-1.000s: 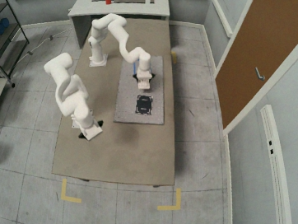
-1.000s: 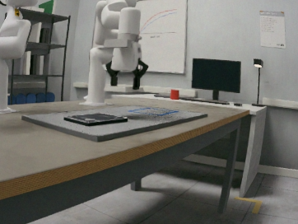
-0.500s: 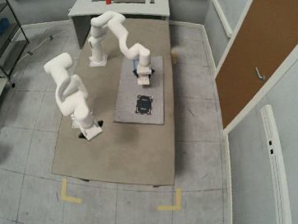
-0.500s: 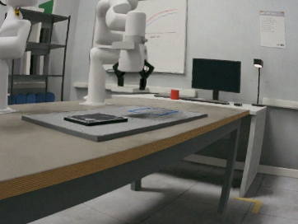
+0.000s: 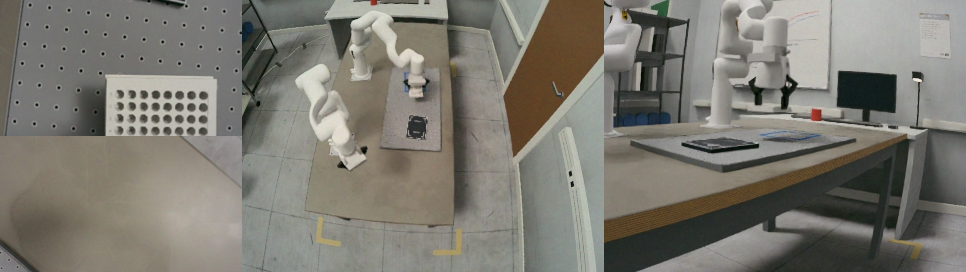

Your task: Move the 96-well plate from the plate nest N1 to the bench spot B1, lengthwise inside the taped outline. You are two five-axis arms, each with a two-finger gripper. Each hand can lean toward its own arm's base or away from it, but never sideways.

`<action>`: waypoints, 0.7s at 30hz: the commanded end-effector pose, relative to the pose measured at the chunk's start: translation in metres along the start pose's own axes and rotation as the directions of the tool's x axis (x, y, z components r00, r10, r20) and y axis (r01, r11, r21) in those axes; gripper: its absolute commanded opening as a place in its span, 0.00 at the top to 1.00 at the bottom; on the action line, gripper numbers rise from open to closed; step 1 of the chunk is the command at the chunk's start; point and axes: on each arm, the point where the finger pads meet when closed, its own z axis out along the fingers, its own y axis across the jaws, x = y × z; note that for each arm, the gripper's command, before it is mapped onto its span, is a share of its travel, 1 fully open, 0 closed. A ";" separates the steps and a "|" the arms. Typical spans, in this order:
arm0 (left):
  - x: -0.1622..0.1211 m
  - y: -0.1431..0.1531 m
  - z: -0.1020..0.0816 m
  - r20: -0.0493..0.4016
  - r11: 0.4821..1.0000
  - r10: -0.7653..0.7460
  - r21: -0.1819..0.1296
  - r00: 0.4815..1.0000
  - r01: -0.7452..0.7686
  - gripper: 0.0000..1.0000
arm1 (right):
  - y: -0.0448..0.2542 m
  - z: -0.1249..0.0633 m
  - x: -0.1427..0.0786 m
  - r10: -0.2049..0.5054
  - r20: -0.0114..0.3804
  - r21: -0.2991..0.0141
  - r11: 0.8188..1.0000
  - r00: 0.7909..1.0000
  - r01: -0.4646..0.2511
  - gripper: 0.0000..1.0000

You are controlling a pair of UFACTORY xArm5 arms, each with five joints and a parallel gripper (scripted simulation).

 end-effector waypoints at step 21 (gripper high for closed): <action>-0.076 -0.003 0.001 -0.003 1.000 0.000 0.005 1.000 0.000 1.00 | 0.000 -0.001 0.001 0.000 -0.004 0.000 1.000 1.000 0.000 0.00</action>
